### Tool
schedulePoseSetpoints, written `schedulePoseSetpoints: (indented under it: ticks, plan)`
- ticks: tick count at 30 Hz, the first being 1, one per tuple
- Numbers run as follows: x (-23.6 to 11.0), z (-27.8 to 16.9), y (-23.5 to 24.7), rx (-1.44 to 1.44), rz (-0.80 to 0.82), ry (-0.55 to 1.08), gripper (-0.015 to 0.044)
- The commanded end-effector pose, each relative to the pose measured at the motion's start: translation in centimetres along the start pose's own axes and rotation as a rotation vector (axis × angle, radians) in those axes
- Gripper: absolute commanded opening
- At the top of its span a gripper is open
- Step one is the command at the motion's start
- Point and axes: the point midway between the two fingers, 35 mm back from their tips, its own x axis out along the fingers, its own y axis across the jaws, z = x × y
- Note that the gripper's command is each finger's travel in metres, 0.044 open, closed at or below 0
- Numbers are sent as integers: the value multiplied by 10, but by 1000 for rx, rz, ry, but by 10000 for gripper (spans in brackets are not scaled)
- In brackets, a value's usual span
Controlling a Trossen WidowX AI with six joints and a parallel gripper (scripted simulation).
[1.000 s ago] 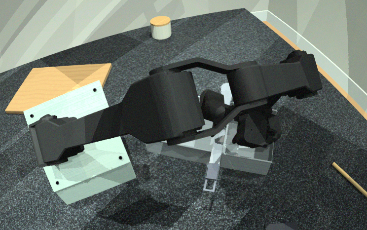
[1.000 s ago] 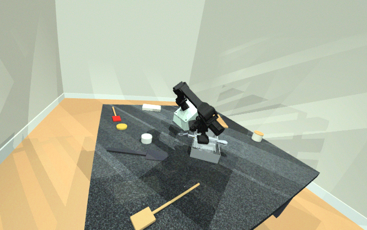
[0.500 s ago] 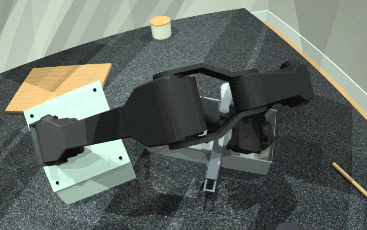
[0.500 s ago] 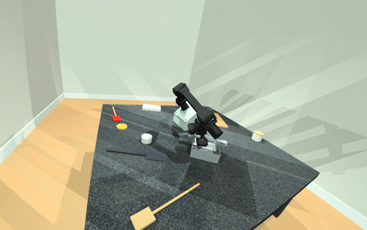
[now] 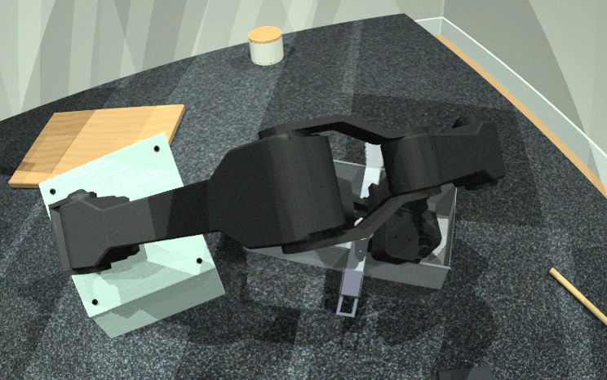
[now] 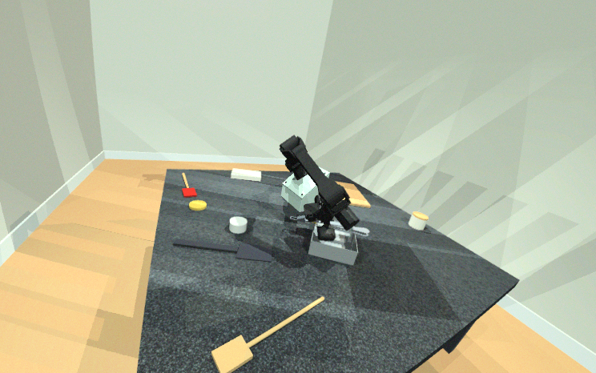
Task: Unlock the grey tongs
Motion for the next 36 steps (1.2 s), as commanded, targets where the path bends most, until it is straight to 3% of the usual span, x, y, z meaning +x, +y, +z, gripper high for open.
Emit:
schedulePoseSetpoints:
  ticks: [1,4,21,28,34,36]
  plan:
    - [0,0,0,0,0,0,234]
    - [0,0,0,0,0,0,155]
    - [0,0,0,0,0,0,42]
    - [-8,-1,-4,-11,3,0,-142]
    - [-63,-1,-38,-90,27,-2,-150]
    - [-65,-1,-40,-94,28,-3,-150]
